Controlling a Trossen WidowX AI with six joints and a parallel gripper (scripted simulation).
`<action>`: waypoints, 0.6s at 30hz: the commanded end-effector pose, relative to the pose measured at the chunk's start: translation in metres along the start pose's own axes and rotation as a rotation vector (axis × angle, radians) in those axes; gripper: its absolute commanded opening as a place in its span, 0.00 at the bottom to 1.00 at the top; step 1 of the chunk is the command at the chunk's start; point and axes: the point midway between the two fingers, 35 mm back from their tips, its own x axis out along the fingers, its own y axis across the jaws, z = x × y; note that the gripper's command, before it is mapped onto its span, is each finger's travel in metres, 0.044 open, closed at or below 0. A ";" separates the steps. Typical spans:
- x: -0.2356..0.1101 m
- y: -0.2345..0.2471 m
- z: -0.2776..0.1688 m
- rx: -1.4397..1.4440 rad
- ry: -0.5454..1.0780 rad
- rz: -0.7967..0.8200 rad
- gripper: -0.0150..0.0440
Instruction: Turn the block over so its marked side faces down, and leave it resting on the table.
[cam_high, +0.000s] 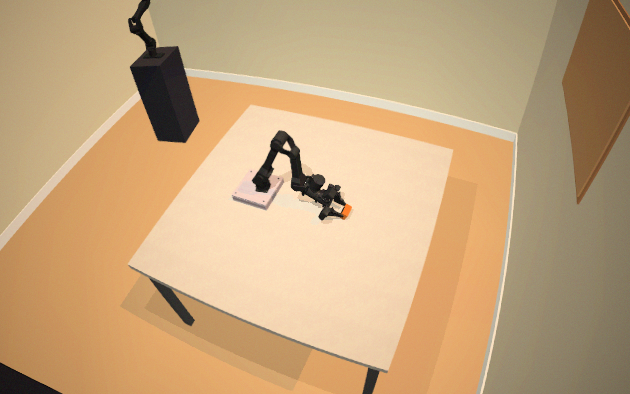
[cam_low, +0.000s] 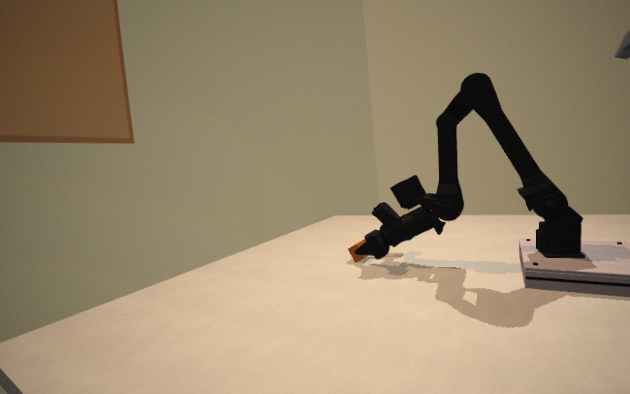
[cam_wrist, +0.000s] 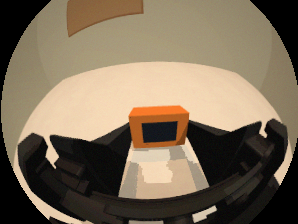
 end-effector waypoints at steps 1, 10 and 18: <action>-0.005 -0.001 -0.003 0.005 -0.024 -0.004 0.25; -0.006 -0.001 -0.001 0.005 -0.053 -0.004 0.25; -0.006 -0.001 -0.001 0.005 -0.053 -0.004 0.30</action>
